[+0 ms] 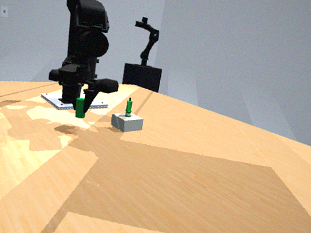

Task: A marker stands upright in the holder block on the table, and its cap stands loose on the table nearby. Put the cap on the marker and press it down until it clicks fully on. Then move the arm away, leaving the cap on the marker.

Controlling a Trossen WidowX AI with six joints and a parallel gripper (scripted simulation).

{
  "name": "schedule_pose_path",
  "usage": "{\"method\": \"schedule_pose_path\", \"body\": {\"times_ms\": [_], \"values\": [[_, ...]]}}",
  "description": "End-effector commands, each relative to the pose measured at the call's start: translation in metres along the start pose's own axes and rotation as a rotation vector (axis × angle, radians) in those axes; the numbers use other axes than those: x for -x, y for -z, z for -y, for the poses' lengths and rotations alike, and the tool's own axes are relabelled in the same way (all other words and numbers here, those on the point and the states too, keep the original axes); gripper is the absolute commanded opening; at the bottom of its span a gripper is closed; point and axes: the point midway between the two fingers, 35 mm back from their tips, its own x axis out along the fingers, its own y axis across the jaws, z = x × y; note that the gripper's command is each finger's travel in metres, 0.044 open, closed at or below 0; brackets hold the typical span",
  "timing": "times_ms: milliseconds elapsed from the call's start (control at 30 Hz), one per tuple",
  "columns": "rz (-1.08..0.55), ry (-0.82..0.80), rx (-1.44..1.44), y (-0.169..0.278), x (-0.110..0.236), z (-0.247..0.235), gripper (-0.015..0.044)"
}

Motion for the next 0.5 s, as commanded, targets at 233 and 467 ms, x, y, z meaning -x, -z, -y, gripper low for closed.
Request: {"method": "schedule_pose_path", "body": {"times_ms": [233,467], "values": [[0.006,-0.012,-0.002,0.001,0.029,0.0,0.0],[0.005,-0.014,-0.002,0.007,0.035,-0.011,0.0]]}}
